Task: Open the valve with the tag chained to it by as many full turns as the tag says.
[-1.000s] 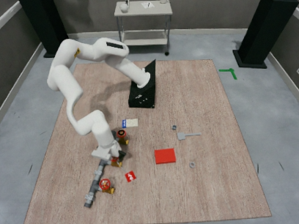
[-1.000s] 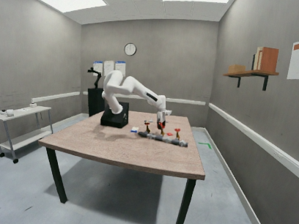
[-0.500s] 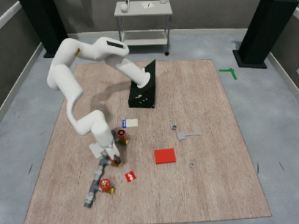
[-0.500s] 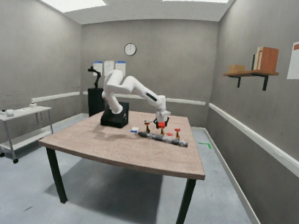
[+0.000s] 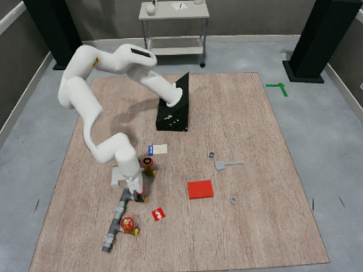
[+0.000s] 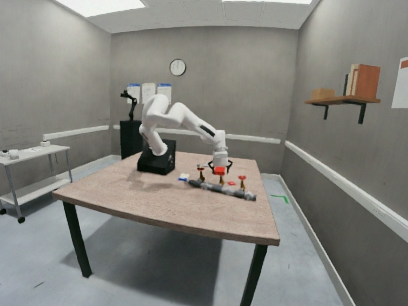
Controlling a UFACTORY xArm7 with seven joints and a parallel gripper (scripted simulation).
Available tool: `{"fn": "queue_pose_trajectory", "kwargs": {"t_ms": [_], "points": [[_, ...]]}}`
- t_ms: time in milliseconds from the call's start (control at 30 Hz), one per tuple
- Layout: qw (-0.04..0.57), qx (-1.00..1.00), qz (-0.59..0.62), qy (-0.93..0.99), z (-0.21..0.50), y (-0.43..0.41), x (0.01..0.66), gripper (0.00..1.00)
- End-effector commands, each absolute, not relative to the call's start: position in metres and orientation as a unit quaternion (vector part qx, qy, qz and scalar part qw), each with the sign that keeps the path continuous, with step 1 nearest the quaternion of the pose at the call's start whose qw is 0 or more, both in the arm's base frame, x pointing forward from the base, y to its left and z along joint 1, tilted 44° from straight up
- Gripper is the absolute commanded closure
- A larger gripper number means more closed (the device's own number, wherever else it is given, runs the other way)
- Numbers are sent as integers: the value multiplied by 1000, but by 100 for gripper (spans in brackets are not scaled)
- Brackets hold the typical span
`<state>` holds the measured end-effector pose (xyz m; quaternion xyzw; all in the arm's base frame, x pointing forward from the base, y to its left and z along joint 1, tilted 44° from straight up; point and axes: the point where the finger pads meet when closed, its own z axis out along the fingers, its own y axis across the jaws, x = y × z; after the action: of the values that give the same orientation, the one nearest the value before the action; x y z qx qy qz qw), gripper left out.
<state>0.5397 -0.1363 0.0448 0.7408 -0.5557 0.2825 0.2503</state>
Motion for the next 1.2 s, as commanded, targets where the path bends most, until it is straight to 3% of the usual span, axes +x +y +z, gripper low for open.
{"fn": "queue_pose_trajectory", "kwargs": {"t_ms": [0,100,133,1167], "points": [[247,727,303,-565,46,-134,541,0],[247,727,303,-565,46,-134,541,0],[247,727,303,-565,46,-134,541,100],[249,731,301,-559,46,-134,541,100]]}}
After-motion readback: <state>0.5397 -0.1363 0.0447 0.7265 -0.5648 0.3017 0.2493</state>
